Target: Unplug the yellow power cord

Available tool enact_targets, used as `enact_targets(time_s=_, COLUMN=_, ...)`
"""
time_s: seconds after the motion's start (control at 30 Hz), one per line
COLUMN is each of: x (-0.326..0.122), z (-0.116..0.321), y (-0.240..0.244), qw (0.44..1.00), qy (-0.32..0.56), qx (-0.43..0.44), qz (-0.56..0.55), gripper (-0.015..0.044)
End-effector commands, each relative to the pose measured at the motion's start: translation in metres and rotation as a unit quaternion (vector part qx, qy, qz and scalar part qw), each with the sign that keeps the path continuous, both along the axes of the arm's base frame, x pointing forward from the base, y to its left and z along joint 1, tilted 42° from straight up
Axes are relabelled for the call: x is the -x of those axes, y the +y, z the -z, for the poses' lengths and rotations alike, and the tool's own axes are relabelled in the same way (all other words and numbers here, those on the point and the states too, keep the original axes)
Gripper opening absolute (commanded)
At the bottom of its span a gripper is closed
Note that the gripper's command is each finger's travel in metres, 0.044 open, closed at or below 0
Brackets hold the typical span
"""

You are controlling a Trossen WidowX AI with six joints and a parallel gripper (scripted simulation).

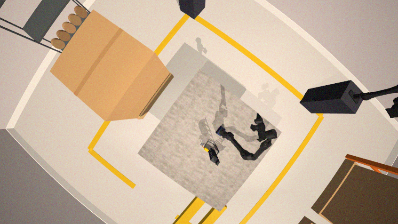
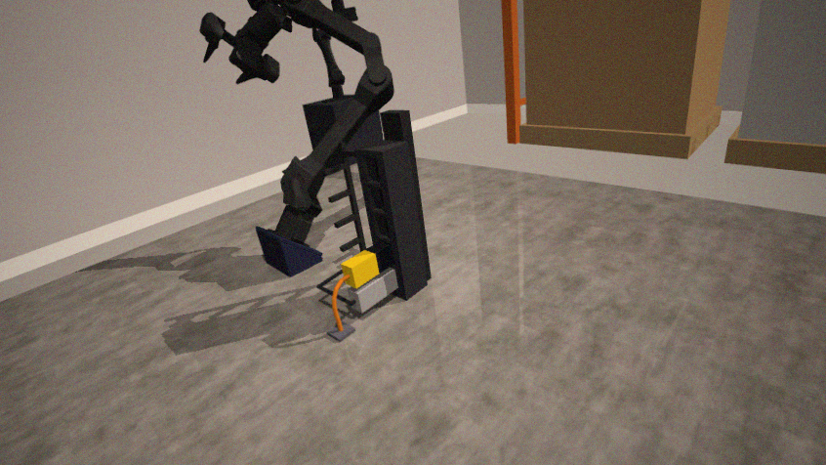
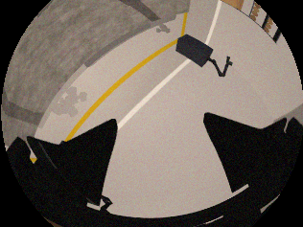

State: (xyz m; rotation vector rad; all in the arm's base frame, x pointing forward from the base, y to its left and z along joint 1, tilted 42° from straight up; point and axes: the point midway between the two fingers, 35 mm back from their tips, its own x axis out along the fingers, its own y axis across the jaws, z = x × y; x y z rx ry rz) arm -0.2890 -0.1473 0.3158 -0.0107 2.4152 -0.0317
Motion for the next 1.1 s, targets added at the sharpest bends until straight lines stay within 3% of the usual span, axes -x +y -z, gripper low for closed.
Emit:
enact_targets(time_s=0.0, x=0.0, z=0.001, y=-0.001, qw=1.0, qy=-0.001, qx=0.002, qz=0.0, gripper=0.0374)
enact_targets(time_s=0.27, x=-0.04, z=0.039, y=-0.081, qw=0.99, qy=-0.084, qx=0.107, qz=-0.019, gripper=0.0164)
enact_targets(time_s=0.5, x=-0.122, z=0.093, y=-0.156, qw=0.953, qy=-0.232, qx=0.192, qz=0.022, gripper=0.016)
enact_targets(time_s=0.7, x=-0.214, z=0.14, y=-0.19, qw=0.908, qy=-0.353, qx=0.201, qz=0.107, gripper=0.016)
enact_targets(time_s=0.9, x=-0.313, z=0.187, y=-0.191, qw=0.861, qy=-0.427, qx=0.157, qz=0.227, gripper=0.016)
enact_targets(time_s=1.07, x=-0.394, z=0.221, y=-0.165, qw=0.824, qy=-0.436, qx=0.098, qz=0.348, gripper=0.016)
